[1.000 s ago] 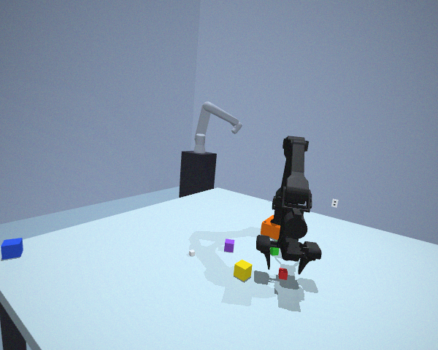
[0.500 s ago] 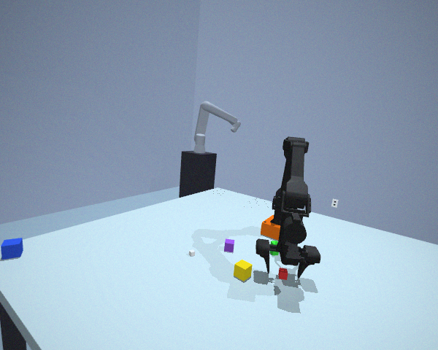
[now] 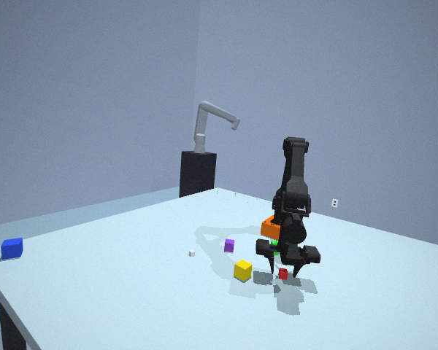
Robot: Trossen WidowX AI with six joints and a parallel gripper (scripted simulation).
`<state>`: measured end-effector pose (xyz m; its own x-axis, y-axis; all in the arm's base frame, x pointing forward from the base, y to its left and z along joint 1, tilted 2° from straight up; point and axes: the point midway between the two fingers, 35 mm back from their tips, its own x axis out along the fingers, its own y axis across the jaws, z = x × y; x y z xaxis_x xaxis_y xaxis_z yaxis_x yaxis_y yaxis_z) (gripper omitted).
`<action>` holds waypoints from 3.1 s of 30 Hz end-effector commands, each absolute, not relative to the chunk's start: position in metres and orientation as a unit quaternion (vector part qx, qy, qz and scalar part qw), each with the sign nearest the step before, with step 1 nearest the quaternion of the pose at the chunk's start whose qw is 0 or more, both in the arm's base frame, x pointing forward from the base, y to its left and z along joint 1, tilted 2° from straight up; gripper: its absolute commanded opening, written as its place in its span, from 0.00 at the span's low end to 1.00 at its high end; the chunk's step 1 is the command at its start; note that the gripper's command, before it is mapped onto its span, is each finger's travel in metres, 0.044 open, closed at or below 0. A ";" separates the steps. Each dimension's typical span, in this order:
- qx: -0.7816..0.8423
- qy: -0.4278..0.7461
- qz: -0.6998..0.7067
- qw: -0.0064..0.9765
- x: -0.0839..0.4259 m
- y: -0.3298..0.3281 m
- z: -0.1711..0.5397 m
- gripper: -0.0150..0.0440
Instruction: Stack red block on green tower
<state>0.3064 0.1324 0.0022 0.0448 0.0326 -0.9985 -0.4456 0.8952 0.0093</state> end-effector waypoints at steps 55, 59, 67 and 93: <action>-0.156 0.670 0.168 0.706 0.285 0.115 0.124 0.25; -0.156 0.671 0.168 0.705 0.270 0.103 0.126 0.25; -0.157 0.672 0.168 0.705 0.240 0.081 0.125 0.25; -0.157 0.673 0.167 0.703 0.186 0.055 0.085 0.25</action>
